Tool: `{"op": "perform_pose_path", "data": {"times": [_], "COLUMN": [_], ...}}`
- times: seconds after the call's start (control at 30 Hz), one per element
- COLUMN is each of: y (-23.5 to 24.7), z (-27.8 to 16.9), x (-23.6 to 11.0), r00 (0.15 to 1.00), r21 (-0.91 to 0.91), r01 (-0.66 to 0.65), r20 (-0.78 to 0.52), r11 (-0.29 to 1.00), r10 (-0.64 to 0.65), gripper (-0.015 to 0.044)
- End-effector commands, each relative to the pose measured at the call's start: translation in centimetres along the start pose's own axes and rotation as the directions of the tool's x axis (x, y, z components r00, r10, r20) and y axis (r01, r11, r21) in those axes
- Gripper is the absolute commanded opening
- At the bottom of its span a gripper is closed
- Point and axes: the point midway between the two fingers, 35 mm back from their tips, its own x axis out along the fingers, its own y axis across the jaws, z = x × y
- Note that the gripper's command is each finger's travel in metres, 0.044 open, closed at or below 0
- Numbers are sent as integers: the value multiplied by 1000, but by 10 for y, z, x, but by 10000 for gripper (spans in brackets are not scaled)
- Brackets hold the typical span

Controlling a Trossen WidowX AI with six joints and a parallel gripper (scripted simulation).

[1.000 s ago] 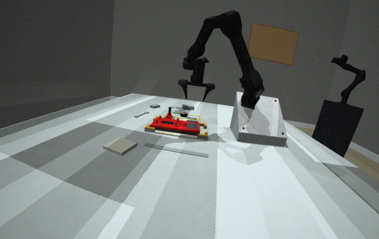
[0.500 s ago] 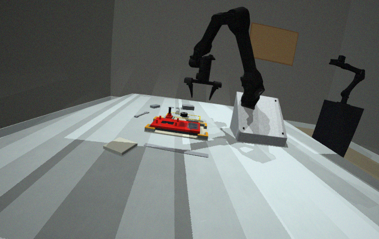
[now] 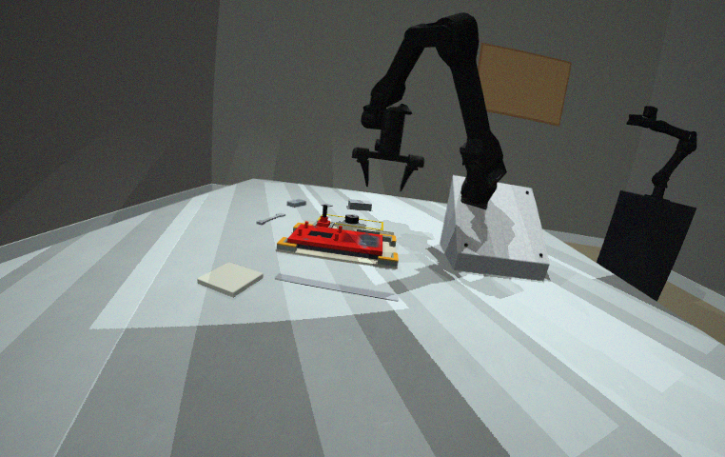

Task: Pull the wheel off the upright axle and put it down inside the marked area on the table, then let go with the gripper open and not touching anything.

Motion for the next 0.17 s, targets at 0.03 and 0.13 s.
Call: {"op": "perform_pose_path", "data": {"times": [0.03,0.13], "y": [-1,-1], "z": [0,0], "x": [0,0], "r00": [1000,1000], "r21": [-3,-3], "r01": [3,3], "r20": [2,2], "r11": [1000,1000], "r10": [-3,-3], "gripper": [440,440]}}
